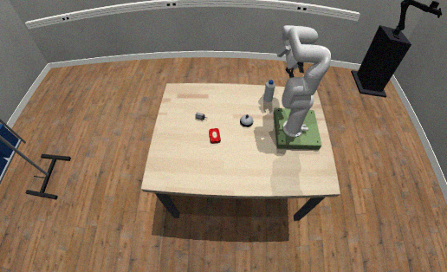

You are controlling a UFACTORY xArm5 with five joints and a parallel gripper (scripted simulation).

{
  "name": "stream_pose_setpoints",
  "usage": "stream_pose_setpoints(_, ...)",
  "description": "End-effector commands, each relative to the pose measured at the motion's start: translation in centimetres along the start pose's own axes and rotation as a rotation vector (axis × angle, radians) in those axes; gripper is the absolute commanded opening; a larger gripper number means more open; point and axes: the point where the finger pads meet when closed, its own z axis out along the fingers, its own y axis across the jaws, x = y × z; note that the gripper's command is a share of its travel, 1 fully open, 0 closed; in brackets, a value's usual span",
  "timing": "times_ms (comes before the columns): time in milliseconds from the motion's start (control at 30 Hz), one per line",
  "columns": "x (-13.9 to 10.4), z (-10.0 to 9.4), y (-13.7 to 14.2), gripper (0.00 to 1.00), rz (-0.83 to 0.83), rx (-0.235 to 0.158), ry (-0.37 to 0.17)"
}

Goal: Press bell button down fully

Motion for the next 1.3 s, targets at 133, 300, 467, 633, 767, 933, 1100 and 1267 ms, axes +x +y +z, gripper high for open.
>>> stream_pose_setpoints(133,0.0,-0.1,0.0,1.00,0.000,-0.003,-0.001)
stream_pose_setpoints(300,0.0,-0.1,0.0,1.00,0.000,-0.003,-0.001)
stream_pose_setpoints(467,0.0,-0.1,0.0,1.00,0.000,-0.003,-0.001)
stream_pose_setpoints(633,0.0,-0.1,0.0,1.00,0.002,-0.004,-0.004)
stream_pose_setpoints(767,0.3,-0.2,0.6,1.00,0.028,-0.017,-0.034)
stream_pose_setpoints(933,1.3,-0.7,2.7,1.00,0.118,-0.073,-0.138)
stream_pose_setpoints(1100,2.0,-1.0,4.0,1.00,0.170,-0.116,-0.198)
stream_pose_setpoints(1267,3.8,-1.5,6.4,1.00,0.261,-0.212,-0.300)
